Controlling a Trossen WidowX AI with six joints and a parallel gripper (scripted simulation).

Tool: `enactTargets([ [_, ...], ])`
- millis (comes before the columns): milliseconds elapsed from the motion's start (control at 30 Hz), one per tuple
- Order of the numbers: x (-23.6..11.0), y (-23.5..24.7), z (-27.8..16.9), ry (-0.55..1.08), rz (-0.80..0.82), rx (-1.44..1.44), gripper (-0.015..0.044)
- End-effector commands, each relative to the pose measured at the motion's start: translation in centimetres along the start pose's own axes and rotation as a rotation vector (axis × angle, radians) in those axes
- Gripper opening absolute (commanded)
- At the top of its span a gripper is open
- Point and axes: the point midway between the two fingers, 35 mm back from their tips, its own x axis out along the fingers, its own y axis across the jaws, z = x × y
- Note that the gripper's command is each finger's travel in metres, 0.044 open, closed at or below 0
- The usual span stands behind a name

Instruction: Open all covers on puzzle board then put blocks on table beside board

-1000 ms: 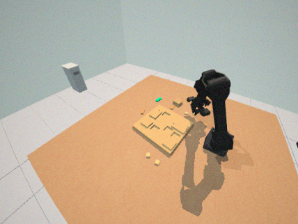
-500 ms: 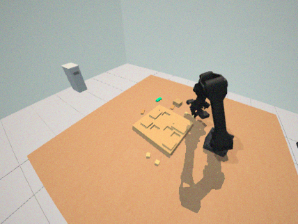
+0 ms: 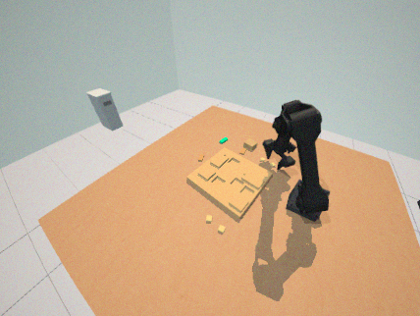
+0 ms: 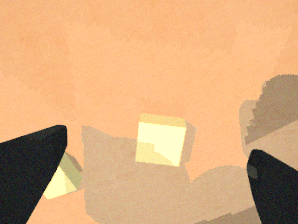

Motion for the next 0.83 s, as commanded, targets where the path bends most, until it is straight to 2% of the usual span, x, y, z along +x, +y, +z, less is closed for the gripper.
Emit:
enactTargets([
  [0, -1.0, 0.2, 0.1, -0.004, 0.002, -0.003, 0.044],
  [633, -6.8, 0.0, 0.0, -0.002, 0.001, -0.001, 0.044],
  [800, -7.3, 0.1, -0.1, -0.01, 0.007, -0.012, 0.044],
])
